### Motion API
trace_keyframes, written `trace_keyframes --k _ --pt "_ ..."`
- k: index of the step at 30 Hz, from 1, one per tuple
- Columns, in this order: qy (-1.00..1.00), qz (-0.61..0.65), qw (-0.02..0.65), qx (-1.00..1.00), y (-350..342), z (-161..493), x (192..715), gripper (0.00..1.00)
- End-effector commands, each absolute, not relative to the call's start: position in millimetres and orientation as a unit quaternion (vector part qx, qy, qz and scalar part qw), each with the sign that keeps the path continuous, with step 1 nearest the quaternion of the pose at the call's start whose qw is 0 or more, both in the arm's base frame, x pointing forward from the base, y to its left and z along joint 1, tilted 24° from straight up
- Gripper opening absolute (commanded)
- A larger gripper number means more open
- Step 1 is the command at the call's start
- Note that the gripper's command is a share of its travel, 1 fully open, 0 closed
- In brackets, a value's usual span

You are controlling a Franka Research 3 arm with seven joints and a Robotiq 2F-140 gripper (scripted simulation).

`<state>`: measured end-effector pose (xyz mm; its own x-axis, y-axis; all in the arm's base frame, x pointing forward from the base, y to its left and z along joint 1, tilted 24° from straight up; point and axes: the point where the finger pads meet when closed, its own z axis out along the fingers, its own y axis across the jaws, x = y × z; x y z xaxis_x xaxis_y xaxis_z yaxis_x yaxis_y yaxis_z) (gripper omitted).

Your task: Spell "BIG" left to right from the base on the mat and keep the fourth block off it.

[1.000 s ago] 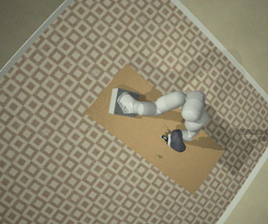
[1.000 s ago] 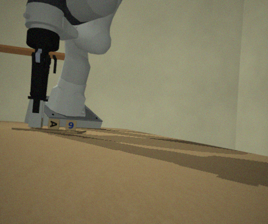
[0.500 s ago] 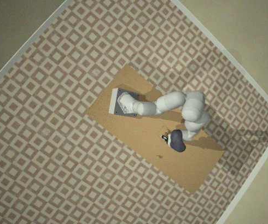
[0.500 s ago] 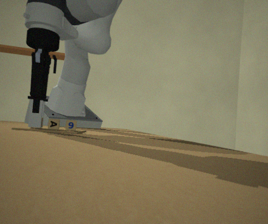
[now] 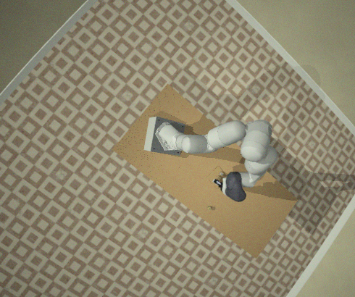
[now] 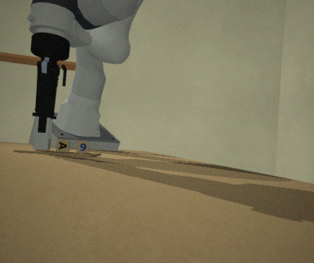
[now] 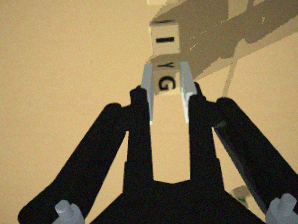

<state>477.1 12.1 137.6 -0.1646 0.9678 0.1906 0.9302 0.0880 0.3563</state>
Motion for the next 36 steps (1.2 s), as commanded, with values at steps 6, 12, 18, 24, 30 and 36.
trace_keyframes --k 6,12,18,24,30,36 --pt "0.739 0.201 0.048 0.642 12 138 478 0.22" --pt "0.739 0.201 0.048 0.642 12 138 478 0.25" --pt "0.739 0.201 0.048 0.642 12 138 478 0.25" --pt "0.739 0.201 0.048 0.642 12 140 477 0.25" --pt "0.739 0.201 0.048 0.642 7 157 471 0.25" --pt "0.739 0.201 0.048 0.642 2 176 464 0.25"
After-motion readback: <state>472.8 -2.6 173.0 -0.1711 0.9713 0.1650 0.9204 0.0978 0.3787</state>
